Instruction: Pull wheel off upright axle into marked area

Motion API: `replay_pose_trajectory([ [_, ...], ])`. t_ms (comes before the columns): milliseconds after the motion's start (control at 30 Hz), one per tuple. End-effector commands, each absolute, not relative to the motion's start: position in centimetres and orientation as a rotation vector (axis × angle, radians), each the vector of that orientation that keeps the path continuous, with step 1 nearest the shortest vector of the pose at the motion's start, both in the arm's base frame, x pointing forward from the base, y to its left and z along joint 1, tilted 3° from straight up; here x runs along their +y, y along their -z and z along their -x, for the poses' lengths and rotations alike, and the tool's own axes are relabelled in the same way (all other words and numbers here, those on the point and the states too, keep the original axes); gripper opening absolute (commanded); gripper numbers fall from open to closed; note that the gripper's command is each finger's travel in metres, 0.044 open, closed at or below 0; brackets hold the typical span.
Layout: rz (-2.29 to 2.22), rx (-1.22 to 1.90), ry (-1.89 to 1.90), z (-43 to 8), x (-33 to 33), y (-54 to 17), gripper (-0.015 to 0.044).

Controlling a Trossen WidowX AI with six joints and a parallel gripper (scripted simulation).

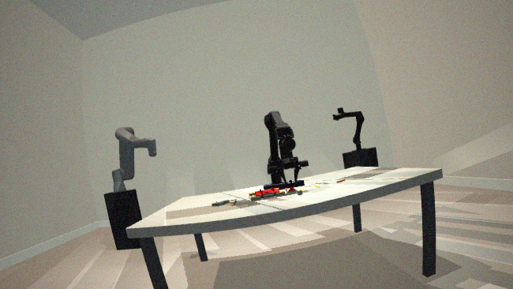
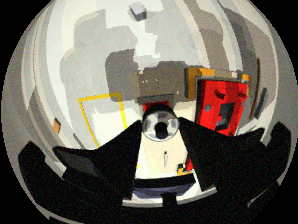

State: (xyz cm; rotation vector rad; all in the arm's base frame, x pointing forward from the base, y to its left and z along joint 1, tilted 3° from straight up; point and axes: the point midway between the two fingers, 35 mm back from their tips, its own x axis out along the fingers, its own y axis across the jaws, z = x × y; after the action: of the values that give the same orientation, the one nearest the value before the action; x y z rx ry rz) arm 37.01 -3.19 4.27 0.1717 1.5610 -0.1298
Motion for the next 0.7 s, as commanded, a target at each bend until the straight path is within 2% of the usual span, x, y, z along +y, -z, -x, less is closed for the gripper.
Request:
replay_pose_trajectory([
  [0,-0.172,1.562,0.13,-37.01,-3.2,-4.44,0.0],
  [667,-0.172,1.563,0.128,-37.04,-3.22,-5.1,0.0],
])
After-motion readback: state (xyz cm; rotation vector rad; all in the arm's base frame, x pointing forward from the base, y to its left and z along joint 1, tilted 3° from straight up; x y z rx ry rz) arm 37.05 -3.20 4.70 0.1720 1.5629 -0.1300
